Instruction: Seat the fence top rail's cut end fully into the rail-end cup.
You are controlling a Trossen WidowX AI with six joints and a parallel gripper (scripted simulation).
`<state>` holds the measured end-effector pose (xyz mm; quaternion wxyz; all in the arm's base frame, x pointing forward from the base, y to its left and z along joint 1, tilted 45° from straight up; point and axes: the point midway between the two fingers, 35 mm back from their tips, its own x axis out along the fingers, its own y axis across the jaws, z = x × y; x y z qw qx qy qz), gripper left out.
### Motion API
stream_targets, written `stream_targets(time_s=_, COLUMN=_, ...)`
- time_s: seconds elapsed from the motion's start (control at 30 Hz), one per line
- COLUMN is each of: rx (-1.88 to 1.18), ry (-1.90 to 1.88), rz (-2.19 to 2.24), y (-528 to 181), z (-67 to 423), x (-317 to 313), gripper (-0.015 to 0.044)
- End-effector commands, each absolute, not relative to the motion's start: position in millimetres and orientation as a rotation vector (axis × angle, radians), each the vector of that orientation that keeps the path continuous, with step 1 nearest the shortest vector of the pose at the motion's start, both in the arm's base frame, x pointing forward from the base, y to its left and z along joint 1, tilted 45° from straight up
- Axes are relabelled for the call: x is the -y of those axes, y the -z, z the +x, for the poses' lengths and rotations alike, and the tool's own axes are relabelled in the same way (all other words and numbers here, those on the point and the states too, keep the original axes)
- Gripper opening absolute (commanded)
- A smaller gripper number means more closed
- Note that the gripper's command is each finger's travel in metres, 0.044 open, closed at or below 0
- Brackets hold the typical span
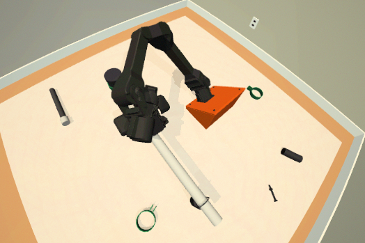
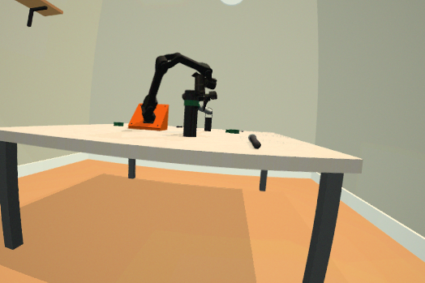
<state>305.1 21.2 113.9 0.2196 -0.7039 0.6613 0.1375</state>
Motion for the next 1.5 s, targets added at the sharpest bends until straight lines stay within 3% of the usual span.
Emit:
stream_targets(time_s=0.0, rx=-1.819, ry=-0.386, rz=-1.955, y=-113.9, z=305.6, x=-26.4, gripper=0.0315)
stream_targets(time_s=0.17, rx=-1.769, ry=-0.416, rz=-1.979, y=-114.0, z=306.5, x=-50.3, gripper=0.044)
stream_targets(time_s=0.83, rx=-1.567, ry=-0.49, rz=-2.031, y=-135.3, z=295.9, x=-106.3, gripper=0.044)
stream_targets(time_s=1.47, rx=-1.561, ry=-0.492, rz=-2.032, y=-136.1, z=295.4, x=-107.6, gripper=0.044)
